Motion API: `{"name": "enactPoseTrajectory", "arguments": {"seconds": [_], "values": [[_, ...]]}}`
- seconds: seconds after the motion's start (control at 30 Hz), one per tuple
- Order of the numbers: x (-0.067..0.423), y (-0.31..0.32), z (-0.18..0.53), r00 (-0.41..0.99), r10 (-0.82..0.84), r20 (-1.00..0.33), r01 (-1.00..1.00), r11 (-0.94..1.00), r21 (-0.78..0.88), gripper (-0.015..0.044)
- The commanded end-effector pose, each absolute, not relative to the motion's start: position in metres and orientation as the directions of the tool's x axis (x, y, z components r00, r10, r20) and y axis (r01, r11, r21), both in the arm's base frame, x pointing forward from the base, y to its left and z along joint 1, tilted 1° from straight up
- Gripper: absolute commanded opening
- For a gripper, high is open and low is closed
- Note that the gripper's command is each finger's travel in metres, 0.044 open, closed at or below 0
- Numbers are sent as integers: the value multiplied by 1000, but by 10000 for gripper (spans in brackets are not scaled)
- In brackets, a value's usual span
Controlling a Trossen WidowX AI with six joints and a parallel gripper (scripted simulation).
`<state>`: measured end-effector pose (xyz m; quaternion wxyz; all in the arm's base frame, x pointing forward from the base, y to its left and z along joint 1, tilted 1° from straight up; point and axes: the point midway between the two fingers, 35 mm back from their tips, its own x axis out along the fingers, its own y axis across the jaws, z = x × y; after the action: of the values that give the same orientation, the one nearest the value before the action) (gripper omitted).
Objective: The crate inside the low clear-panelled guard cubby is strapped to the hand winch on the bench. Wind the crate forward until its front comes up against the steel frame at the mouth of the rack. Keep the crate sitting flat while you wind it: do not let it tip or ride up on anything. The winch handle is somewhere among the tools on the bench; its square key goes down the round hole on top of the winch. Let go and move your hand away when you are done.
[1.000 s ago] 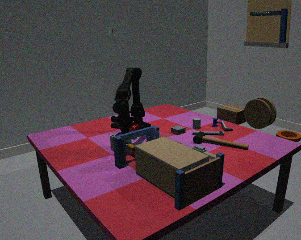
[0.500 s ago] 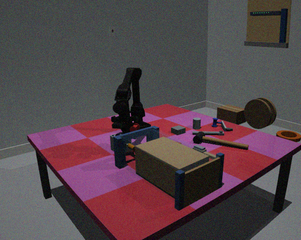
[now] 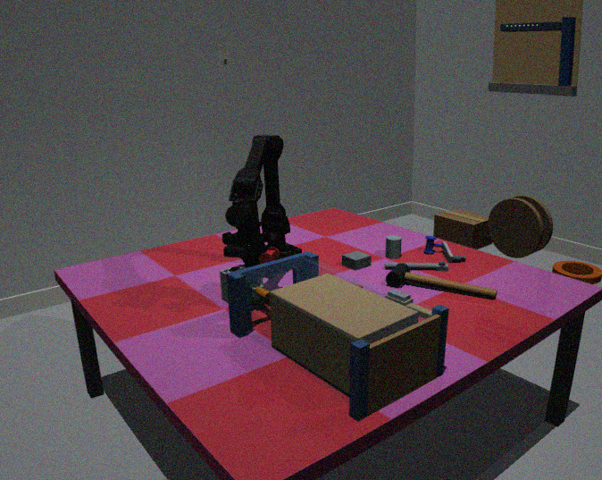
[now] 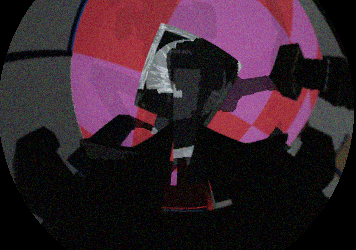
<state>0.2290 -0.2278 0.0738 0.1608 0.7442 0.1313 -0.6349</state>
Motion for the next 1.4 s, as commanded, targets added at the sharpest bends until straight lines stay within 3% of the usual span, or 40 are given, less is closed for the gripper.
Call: {"name": "enactPoseTrajectory", "arguments": {"seconds": [0.0,1.37], "values": [[230,-230,70,155,-13,-988,370,-926,70,0],[231,-233,70,155,-25,-988,285,-956,69,0]]}}
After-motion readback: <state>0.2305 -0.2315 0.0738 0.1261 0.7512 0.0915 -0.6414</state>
